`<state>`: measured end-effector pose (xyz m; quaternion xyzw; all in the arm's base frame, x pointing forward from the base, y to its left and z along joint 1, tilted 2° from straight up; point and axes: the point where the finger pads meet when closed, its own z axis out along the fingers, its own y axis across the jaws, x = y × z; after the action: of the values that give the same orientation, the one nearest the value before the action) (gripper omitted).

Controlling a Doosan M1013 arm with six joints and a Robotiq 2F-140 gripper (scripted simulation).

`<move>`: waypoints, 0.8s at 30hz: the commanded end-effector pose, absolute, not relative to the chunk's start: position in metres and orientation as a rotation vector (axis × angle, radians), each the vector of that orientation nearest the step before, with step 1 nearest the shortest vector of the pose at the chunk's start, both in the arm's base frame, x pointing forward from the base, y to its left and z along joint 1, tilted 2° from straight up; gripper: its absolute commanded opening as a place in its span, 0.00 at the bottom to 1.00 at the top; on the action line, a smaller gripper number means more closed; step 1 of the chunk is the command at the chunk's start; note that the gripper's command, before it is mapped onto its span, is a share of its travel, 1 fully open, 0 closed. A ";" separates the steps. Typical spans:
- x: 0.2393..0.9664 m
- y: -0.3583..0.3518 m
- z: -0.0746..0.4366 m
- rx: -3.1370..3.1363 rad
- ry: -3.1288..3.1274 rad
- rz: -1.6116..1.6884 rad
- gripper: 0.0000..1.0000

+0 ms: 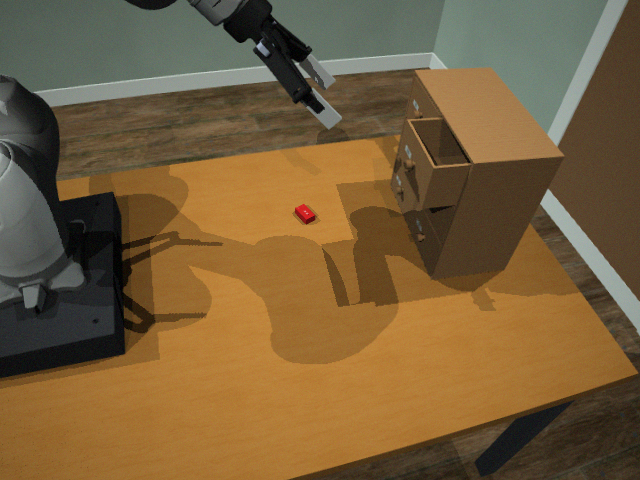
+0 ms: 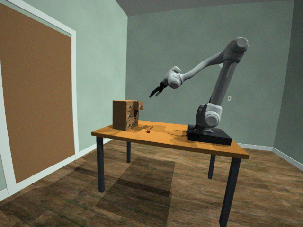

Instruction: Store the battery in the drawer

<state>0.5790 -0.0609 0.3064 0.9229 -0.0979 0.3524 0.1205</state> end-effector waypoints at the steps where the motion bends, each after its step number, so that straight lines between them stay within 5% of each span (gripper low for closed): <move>1: 0.581 -0.069 0.311 2.883 -0.235 0.787 1.00; 12: 0.581 -0.069 0.317 3.124 -0.172 0.053 1.00; 24: 0.582 -0.069 0.319 3.128 -0.173 -0.051 1.00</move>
<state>0.5815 -0.0691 0.3193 0.9984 -0.0553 -0.0134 0.0045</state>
